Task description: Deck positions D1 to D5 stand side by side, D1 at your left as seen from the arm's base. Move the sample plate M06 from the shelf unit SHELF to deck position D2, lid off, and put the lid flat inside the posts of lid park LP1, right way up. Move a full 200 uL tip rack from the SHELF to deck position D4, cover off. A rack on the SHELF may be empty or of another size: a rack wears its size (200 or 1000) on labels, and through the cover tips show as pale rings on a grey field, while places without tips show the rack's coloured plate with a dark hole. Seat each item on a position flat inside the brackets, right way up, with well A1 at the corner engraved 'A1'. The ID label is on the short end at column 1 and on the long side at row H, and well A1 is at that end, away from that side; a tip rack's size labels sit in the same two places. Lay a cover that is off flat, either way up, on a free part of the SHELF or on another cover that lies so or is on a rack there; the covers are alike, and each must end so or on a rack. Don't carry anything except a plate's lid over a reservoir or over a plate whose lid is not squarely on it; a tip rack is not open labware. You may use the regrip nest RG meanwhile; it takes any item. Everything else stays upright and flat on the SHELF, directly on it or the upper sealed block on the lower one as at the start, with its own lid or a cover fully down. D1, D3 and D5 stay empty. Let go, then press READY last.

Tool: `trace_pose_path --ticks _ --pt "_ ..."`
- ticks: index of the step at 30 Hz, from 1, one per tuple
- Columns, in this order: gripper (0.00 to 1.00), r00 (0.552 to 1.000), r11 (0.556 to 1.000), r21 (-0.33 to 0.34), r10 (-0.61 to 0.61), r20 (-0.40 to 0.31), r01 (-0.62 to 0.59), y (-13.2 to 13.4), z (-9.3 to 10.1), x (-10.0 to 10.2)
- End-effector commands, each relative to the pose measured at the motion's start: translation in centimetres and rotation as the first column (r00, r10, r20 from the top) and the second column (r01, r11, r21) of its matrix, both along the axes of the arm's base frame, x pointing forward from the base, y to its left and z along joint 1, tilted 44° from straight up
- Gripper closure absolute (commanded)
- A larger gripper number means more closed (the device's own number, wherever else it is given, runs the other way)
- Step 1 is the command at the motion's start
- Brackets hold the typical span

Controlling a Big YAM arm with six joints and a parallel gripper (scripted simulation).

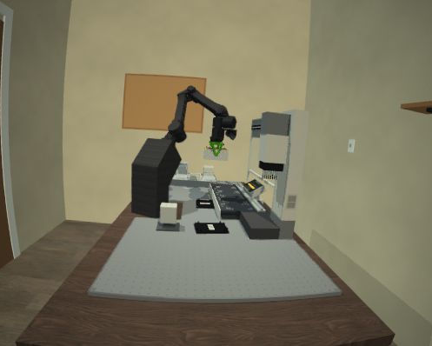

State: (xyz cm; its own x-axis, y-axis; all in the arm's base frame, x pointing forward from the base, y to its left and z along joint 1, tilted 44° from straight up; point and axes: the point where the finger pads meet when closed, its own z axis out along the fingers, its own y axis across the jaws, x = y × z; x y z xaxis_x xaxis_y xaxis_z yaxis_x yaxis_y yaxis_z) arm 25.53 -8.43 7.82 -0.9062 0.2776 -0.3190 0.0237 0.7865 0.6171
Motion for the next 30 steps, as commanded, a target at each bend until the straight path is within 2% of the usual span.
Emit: trace_pose_path --ticks 1,10,12,13,14,25,29,30 --pt "1.00 0.999 0.999 -0.026 -0.019 0.030 0.020 -1.9 1.7 3.0" --pt "1.00 0.999 1.000 -0.024 -0.019 0.031 0.020 -3.1 3.2 7.1" --pt "1.00 0.999 1.000 -0.024 -0.019 0.031 0.020 -3.1 3.2 7.1" --pt "1.00 0.999 0.999 -0.028 -0.041 0.035 0.042 -4.0 3.5 7.3" --pt "1.00 0.999 1.000 -0.023 -0.020 0.029 0.021 -3.4 3.5 8.0" --pt "1.00 1.000 1.000 -0.012 -0.024 0.016 0.024 -4.9 5.2 12.6" --pt "1.00 0.999 0.999 -0.022 -0.044 0.030 0.045 -5.7 5.9 12.5" --pt "1.00 0.999 0.999 -0.004 -0.046 0.005 0.046 -4.8 4.9 11.2"
